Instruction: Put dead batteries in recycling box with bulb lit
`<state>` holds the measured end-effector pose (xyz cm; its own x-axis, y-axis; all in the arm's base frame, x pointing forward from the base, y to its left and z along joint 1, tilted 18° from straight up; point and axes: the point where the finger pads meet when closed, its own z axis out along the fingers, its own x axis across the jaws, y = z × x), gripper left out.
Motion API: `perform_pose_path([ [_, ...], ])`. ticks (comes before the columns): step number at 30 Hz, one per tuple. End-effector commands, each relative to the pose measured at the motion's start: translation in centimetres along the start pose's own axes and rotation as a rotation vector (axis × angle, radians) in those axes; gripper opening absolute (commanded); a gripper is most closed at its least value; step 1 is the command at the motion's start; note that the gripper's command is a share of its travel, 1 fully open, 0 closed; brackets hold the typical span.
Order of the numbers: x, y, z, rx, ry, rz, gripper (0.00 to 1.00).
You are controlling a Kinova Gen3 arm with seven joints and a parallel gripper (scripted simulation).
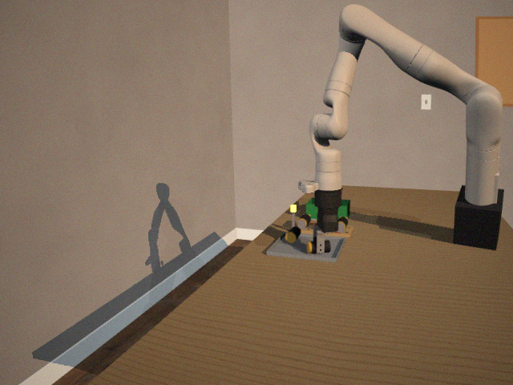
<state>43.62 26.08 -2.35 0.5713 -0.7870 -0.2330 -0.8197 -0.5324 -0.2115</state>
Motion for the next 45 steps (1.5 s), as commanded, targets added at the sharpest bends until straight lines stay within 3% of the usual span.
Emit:
perform_pose_path([
  [1, 0.0, -0.1, -0.1, 0.001, 0.001, 0.0, 0.57],
  [11, 0.0, -0.1, -0.2, 0.001, 0.001, 0.0, 0.57],
  [22, 0.0, -0.1, -4.4, 0.001, 0.001, 0.0, 0.57],
  [34, 0.0, -0.1, -5.0, 0.001, 0.001, 0.0, 0.57],
  [45, 0.0, 0.0, -10.6, 0.001, 0.001, 0.0, 0.57],
])
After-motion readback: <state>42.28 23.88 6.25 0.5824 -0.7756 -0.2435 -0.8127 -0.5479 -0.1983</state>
